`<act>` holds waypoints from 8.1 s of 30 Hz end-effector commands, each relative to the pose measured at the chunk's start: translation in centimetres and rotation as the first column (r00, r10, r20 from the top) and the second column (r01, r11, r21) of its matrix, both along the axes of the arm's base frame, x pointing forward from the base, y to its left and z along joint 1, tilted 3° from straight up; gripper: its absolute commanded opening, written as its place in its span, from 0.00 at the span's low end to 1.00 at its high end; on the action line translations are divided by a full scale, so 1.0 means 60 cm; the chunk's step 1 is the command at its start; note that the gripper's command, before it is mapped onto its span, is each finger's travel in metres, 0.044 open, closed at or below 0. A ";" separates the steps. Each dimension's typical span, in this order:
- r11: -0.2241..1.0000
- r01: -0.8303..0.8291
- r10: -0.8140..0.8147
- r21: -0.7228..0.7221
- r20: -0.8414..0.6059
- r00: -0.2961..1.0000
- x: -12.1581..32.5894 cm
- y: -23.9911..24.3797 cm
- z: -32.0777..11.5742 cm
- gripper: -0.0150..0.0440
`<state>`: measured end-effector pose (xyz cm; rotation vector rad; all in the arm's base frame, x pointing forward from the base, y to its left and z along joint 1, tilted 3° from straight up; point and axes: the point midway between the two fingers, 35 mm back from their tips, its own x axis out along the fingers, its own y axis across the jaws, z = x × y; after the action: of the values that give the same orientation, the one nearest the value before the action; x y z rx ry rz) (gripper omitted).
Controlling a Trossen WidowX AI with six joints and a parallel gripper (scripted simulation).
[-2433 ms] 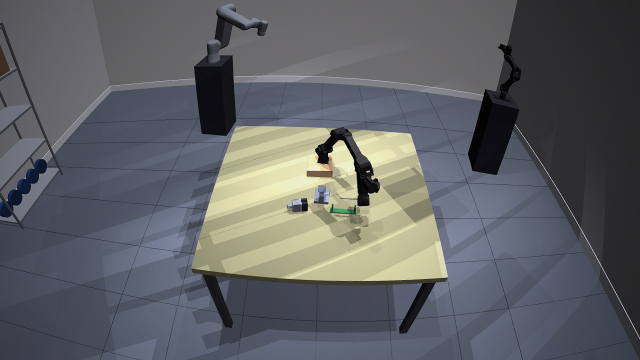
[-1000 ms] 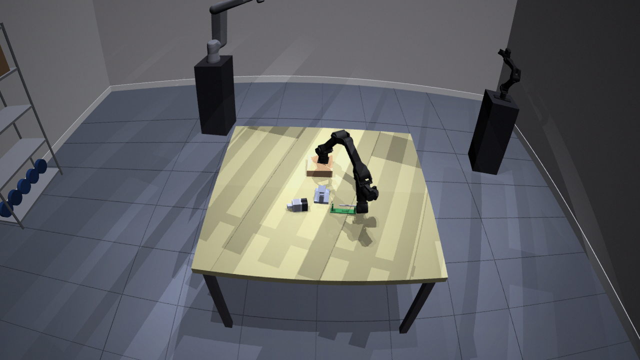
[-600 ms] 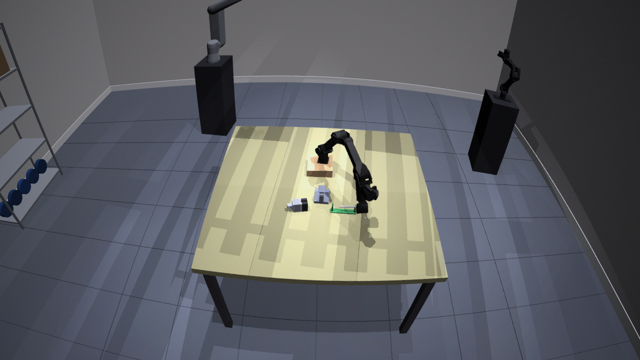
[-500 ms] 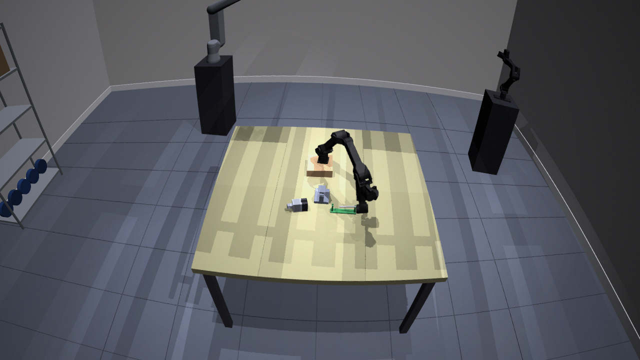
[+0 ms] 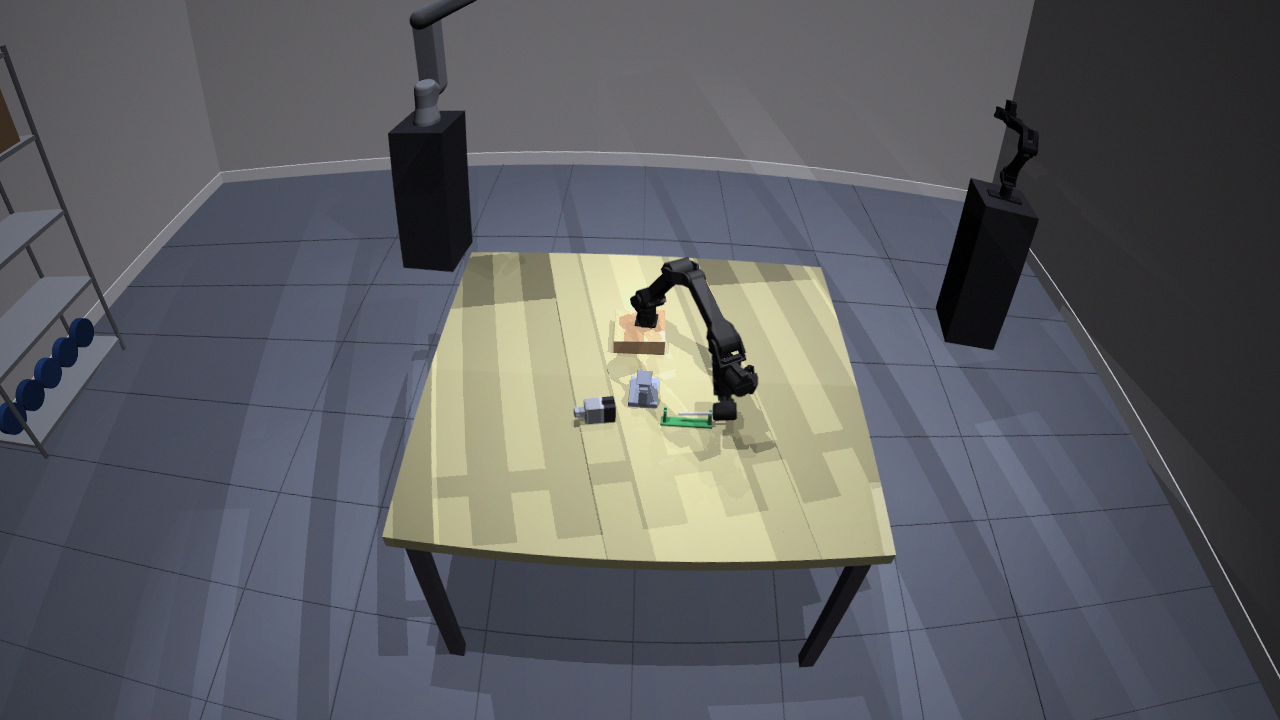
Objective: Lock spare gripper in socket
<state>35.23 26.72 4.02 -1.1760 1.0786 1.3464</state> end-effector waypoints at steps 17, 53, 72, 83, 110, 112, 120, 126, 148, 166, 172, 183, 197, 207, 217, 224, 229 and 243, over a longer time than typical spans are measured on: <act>1.000 -0.002 0.002 -0.010 -0.015 1.000 -0.007 -0.002 0.085 0.59; 0.999 0.004 -0.001 -0.046 0.068 0.998 0.013 -0.105 0.038 0.56; 0.999 0.004 -0.001 -0.046 0.068 0.998 0.016 -0.106 -0.014 0.56; 0.999 0.004 -0.001 -0.046 0.068 0.998 0.016 -0.107 -0.042 0.56; 0.999 0.009 -0.006 -0.046 0.059 0.998 0.012 -0.107 -0.020 0.25; 0.999 0.009 -0.006 -0.048 0.055 0.998 0.010 -0.108 -0.015 0.25; 0.998 0.007 -0.005 -0.055 0.042 0.999 0.006 -0.109 0.005 0.25; 0.998 0.006 -0.004 -0.059 0.035 0.999 0.004 -0.111 0.000 0.25; 0.998 -0.002 0.005 -0.064 0.037 0.999 0.024 -0.201 0.025 0.25; 0.998 -0.004 0.006 -0.066 0.036 0.999 0.027 -0.205 -0.009 0.25; 0.998 -0.004 0.006 -0.066 0.036 0.999 0.027 -0.205 -0.024 0.25; 0.998 -0.003 0.006 -0.065 0.037 0.999 0.027 -0.206 -0.041 0.25; 0.998 0.002 0.000 -0.063 0.043 0.999 0.028 -0.205 -0.035 0.25; 0.998 0.002 0.000 -0.063 0.043 0.999 0.028 -0.205 -0.035 0.57; 0.998 0.002 0.000 -0.065 0.036 0.999 0.025 -0.205 -0.012 1.00; 0.998 0.000 0.002 -0.070 0.024 1.000 0.020 -0.206 0.016 1.00; 0.997 -0.002 0.003 -0.072 0.018 1.000 0.018 -0.207 0.036 1.00; 0.997 -0.005 0.005 -0.079 0.000 1.000 0.012 -0.207 0.094 1.00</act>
<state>35.95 14.25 8.85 -1.2370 1.1397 1.3195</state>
